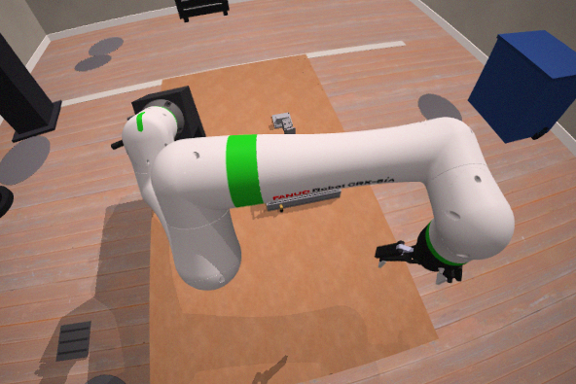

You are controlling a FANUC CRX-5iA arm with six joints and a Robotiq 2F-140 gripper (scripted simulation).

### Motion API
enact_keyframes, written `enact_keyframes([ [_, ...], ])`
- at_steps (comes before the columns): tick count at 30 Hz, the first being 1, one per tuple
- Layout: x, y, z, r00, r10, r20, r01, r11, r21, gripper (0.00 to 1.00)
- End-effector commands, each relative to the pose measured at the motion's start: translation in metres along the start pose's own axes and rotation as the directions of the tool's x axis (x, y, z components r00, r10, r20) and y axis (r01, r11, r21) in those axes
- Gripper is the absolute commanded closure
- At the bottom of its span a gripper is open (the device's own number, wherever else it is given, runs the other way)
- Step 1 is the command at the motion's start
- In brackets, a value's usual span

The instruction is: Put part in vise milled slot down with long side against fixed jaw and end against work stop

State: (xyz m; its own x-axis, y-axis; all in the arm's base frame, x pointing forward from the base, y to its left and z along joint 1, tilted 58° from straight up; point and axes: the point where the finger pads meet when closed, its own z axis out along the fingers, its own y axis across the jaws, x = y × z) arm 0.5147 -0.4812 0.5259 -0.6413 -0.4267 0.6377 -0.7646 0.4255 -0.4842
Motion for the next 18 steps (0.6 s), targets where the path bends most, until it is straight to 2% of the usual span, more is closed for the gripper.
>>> enact_keyframes([
  [1, -0.07, 0.001, 0.009, 0.999, -0.047, 0.021, 0.047, 0.999, 0.003, 0.0],
  [3, -0.099, 0.0, 0.013, 0.999, -0.047, 0.021, 0.047, 0.999, 0.003, 0.0],
  [4, -0.115, 0.008, 0.013, 0.994, -0.101, 0.042, 0.101, 0.995, -0.002, 0.0],
  [10, -0.205, 0.02, 0.024, 0.994, -0.101, 0.042, 0.101, 0.995, -0.002, 0.0],
  [11, -0.218, 0.031, 0.023, 0.986, -0.156, 0.059, 0.156, 0.988, -0.007, 0.0],
  [13, -0.248, 0.037, 0.026, 0.986, -0.156, 0.059, 0.156, 0.988, -0.007, 0.0],
  [15, -0.248, 0.037, 0.026, 0.986, -0.156, 0.059, 0.156, 0.988, -0.007, 0.0],
  [16, -0.292, 0.049, 0.03, 0.986, -0.156, 0.059, 0.156, 0.988, -0.007, 0.0],
  [18, -0.309, 0.064, 0.031, 0.975, -0.211, 0.071, 0.212, 0.977, -0.014, 0.0],
])
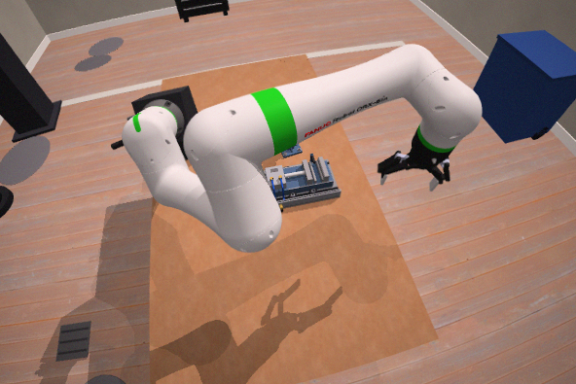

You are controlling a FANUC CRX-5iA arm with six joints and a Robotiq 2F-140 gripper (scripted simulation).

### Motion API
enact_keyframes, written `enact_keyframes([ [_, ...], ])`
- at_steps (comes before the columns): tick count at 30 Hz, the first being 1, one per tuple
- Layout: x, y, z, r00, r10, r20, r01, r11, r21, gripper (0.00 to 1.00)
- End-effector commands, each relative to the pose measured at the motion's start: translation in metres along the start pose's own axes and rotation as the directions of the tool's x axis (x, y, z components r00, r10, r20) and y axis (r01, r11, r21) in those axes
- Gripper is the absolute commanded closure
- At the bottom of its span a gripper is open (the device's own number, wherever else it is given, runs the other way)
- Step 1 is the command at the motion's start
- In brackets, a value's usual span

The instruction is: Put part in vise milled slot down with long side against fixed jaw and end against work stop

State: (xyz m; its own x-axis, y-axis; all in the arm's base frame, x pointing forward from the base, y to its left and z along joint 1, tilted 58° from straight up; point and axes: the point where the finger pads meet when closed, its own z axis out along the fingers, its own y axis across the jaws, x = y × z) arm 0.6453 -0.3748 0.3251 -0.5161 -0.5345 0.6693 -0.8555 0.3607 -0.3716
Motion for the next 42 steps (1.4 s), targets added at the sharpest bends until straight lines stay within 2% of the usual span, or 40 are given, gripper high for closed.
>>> enact_keyframes([
  [1, -0.068, 0.015, 0.009, 0.998, -0.055, 0.012, 0.055, 0.998, -0.007, 0.0],
  [5, -0.128, 0.029, 0.017, 0.998, -0.055, 0.012, 0.055, 0.998, -0.007, 0.0],
  [6, -0.14, 0.042, 0.018, 0.994, -0.109, 0.016, 0.11, 0.994, -0.018, 0.0],
  [11, -0.21, 0.068, 0.028, 0.994, -0.109, 0.016, 0.11, 0.994, -0.018, 0.0],
  [12, -0.22, 0.083, 0.03, 0.987, -0.161, 0.013, 0.161, 0.987, -0.029, 0.0],
  [14, -0.22, 0.083, 0.03, 0.987, -0.161, 0.013, 0.161, 0.987, -0.029, 0.0],
  [15, -0.258, 0.102, 0.035, 0.987, -0.161, 0.013, 0.161, 0.987, -0.029, 0.0],
  [18, -0.288, 0.119, 0.04, 0.987, -0.161, 0.013, 0.161, 0.987, -0.029, 0.0],
  [19, -0.294, 0.135, 0.042, 0.978, -0.208, 0.004, 0.208, 0.977, -0.039, 0.0],
  [22, -0.331, 0.16, 0.048, 0.978, -0.208, 0.004, 0.208, 0.977, -0.039, 0.0],
  [23, -0.336, 0.176, 0.052, 0.968, -0.249, -0.012, 0.248, 0.968, -0.049, 0.0],
  [27, -0.379, 0.215, 0.061, 0.968, -0.249, -0.012, 0.248, 0.968, -0.049, 0.0],
  [28, -0.383, 0.231, 0.065, 0.958, -0.284, -0.033, 0.282, 0.958, -0.057, 0.0],
  [29, -0.392, 0.241, 0.067, 0.958, -0.284, -0.033, 0.282, 0.958, -0.057, 0.0],
  [31, -0.392, 0.241, 0.067, 0.958, -0.284, -0.033, 0.282, 0.958, -0.057, 0.0],
  [32, -0.419, 0.273, 0.075, 0.958, -0.284, -0.033, 0.282, 0.958, -0.057, 0.0],
  [33, -0.418, 0.286, 0.079, 0.948, -0.313, -0.056, 0.309, 0.949, -0.064, 0.0],
  [36, -0.44, 0.318, 0.087, 0.948, -0.313, -0.056, 0.309, 0.949, -0.064, 0.0],
  [37, -0.441, 0.333, 0.092, 0.939, -0.335, -0.079, 0.331, 0.941, -0.069, 0.0],
  [39, -0.455, 0.358, 0.098, 0.939, -0.335, -0.079, 0.331, 0.941, -0.069, 0.0],
  [42, -0.461, 0.398, 0.111, 0.923, -0.365, -0.12, 0.358, 0.931, -0.074, 0.0],
])
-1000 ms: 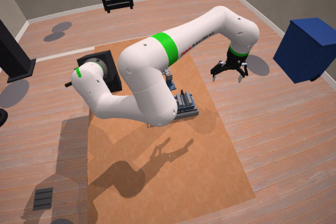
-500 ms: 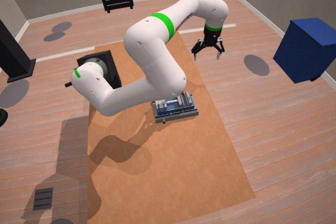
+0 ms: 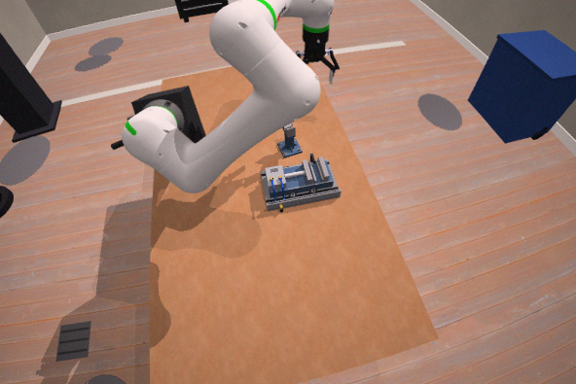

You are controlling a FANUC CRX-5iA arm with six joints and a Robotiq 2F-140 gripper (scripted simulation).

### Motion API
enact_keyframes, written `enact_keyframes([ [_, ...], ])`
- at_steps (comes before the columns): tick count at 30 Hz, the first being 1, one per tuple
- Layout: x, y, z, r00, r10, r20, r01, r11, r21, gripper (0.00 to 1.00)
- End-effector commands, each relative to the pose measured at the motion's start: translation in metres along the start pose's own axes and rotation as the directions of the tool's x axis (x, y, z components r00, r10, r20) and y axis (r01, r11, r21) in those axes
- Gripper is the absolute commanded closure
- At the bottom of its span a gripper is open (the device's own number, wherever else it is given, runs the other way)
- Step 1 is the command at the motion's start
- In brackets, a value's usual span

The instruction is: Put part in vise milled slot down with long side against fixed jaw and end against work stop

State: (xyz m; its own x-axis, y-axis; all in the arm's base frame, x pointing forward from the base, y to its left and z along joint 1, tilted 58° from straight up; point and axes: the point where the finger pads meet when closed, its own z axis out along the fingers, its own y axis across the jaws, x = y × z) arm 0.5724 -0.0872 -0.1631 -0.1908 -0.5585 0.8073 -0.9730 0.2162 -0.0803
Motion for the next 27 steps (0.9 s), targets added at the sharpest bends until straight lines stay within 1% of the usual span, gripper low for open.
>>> enact_keyframes([
  [1, -0.044, 0.051, 0.018, 0.999, -0.027, -0.038, 0.027, 1.0, 0.0, 0.0],
  [2, -0.049, 0.063, 0.023, 0.998, -0.035, -0.053, 0.035, 0.999, 0.0, 0.0],
  [3, -0.058, 0.073, 0.027, 0.998, -0.035, -0.053, 0.035, 0.999, 0.0, 0.0],
  [4, -0.063, 0.085, 0.032, 0.997, -0.041, -0.064, 0.041, 0.999, 0.0, 0.0],
  [6, -0.063, 0.085, 0.032, 0.997, -0.041, -0.064, 0.041, 0.999, 0.0, 0.0],
  [7, -0.084, 0.117, 0.044, 0.997, -0.043, -0.07, 0.044, 0.999, 0.0, 0.0],
  [8, -0.089, 0.125, 0.048, 0.996, -0.044, -0.073, 0.045, 0.999, 0.0, 0.0],
  [14, -0.091, 0.127, 0.049, 0.996, -0.045, -0.073, 0.045, 0.999, 0.0, 0.0],
  [15, -0.091, 0.127, 0.049, 0.996, -0.045, -0.073, 0.045, 0.999, 0.0, 0.49],
  [27, -0.091, 0.127, 0.049, 0.996, -0.045, -0.073, 0.045, 0.999, 0.0, 0.49],
])
